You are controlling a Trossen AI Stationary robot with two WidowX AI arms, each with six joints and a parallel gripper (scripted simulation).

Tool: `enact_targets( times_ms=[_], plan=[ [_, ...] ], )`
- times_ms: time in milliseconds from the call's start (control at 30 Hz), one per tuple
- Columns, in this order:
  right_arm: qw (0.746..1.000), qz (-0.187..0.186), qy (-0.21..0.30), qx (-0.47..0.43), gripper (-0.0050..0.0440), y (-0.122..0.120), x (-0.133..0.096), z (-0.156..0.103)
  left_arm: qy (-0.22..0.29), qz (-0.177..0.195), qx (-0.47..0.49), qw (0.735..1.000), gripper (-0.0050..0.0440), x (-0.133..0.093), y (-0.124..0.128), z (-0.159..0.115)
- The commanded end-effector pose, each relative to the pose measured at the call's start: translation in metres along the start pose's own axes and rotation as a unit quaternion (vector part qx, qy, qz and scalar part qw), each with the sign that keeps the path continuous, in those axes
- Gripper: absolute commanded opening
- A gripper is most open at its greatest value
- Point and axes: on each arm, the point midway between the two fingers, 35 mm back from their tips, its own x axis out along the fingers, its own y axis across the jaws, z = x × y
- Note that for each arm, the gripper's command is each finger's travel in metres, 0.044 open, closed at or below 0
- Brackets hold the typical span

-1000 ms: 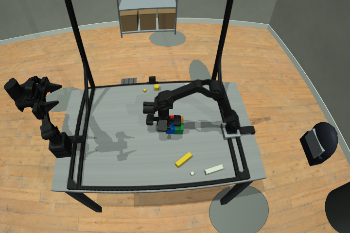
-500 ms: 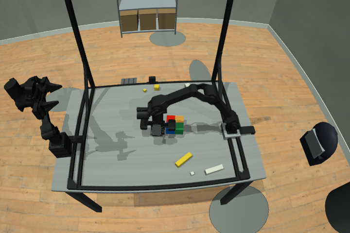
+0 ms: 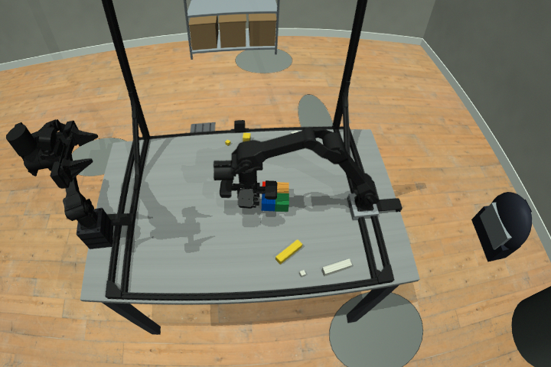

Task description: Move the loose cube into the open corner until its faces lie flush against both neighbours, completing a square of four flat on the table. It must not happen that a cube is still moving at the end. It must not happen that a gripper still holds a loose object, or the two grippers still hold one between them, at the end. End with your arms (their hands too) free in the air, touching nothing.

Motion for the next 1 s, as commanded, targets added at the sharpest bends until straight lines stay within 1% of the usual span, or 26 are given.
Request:
enact_targets(
  times_ms=[0,300,333,400,467,533,600,767,867,967],
  plan=[
    [1.0,0.001,0.0,0.002,0.04,0.0,0.0,0.0,-0.001,-0.007,0.0,1.0,0.0,-0.008,-0.002,0.0],
    [1.0,0.001,0.0,0.002,0.04,0.0,0.0,0.0,-0.001,-0.007,0.0,1.0,0.0,-0.008,-0.002,0.0],
    [1.0,0.001,0.0,0.002,0.04,0.0,0.0,0.0,0.0,-0.003,0.0,1.0,0.0,-0.004,0.0,0.0],
    [1.0,0.001,0.0,0.002,0.04,0.0,0.0,0.0,0.0,-0.003,0.033,0.999,0.0,-0.008,0.003,-0.002],
    [1.0,0.001,0.0,0.002,0.04,0.0,0.0,0.0,-0.001,-0.003,0.127,0.992,0.0,-0.018,0.012,-0.009],
    [1.0,0.001,0.0,0.002,0.04,0.0,0.0,0.0,-0.001,-0.003,0.127,0.992,0.0,-0.018,0.012,-0.009],
    [1.0,0.001,0.0,0.002,0.04,0.0,0.0,0.0,-0.002,-0.004,0.222,0.975,0.0,-0.029,0.022,-0.016],
    [1.0,0.001,0.0,0.002,0.04,0.0,0.0,0.0,-0.004,-0.004,0.365,0.931,0.0,-0.045,0.04,-0.027],
    [1.0,0.001,0.0,0.002,0.04,0.0,0.0,0.0,-0.005,-0.004,0.446,0.895,0.0,-0.053,0.05,-0.032],
    [1.0,0.001,0.0,0.002,0.04,0.0,0.0,0.0,-0.005,-0.004,0.523,0.852,0.0,-0.061,0.061,-0.037]
  ],
)
